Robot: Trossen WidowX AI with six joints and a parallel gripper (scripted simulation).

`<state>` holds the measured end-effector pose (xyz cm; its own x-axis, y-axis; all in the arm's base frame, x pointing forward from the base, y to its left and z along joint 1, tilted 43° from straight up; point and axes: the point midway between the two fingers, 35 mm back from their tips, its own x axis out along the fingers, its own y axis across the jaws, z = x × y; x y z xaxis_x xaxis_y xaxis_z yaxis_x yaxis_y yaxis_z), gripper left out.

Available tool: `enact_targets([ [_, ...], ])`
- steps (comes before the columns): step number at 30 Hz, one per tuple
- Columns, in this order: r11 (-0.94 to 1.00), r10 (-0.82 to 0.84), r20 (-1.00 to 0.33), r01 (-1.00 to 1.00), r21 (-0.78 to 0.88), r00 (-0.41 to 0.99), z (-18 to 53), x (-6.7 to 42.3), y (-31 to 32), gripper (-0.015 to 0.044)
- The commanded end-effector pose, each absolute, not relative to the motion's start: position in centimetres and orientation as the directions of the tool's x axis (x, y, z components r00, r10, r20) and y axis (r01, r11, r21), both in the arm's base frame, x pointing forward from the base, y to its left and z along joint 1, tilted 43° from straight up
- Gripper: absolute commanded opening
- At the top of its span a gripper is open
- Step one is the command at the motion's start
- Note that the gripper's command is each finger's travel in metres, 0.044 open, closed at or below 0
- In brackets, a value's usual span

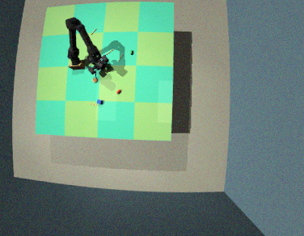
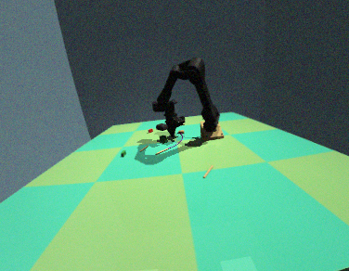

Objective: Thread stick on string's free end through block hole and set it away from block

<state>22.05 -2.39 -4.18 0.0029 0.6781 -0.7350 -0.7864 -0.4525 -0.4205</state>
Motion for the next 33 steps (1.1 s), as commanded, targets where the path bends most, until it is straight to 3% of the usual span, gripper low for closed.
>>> enact_targets([
  [1, -0.449, 0.681, -0.733, -0.789, -0.420, 0.003, -4.2, 22.2, -2.2, 0.0000],
  [33, -0.449, 0.679, -0.734, -0.789, -0.420, 0.005, -2.2, 26.3, -0.2, 0.0000],
])
